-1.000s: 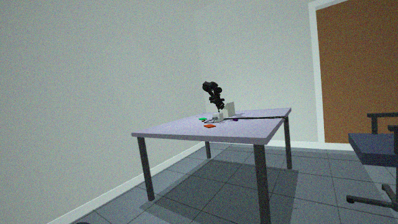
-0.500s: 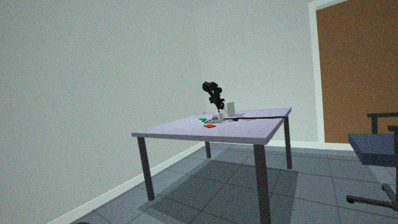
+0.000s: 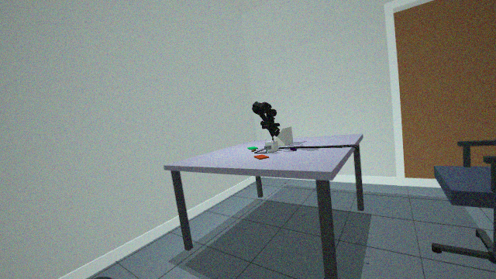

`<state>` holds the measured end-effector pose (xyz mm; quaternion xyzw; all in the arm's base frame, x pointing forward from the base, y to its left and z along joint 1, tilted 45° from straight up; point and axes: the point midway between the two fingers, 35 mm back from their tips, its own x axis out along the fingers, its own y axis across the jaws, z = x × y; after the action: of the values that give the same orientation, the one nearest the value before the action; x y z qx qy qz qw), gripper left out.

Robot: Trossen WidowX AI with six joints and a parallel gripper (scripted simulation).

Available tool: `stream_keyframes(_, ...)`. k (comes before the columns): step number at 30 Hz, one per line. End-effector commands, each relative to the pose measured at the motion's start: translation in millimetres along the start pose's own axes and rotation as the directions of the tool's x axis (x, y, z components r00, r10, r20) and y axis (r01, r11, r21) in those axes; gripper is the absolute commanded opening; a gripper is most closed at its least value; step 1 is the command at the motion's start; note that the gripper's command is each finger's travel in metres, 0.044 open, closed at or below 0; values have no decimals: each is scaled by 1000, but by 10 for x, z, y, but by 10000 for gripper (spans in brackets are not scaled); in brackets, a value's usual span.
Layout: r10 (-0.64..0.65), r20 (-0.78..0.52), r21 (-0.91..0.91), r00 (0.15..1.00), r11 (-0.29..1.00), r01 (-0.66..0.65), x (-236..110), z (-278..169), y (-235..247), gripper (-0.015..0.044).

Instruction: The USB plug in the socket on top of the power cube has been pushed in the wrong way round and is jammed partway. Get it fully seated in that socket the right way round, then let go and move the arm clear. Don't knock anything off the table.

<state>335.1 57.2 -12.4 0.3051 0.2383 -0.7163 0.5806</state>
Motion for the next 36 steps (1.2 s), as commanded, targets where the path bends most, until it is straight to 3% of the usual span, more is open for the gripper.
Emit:
stream_keyframes(1, 3, 2, -3, 1000, 1000, -3, 3, 7, 5, 0)
stream_keyframes(36, 4, 2, -3, 1000, 1000, -4, 45, 8, 5, 0)
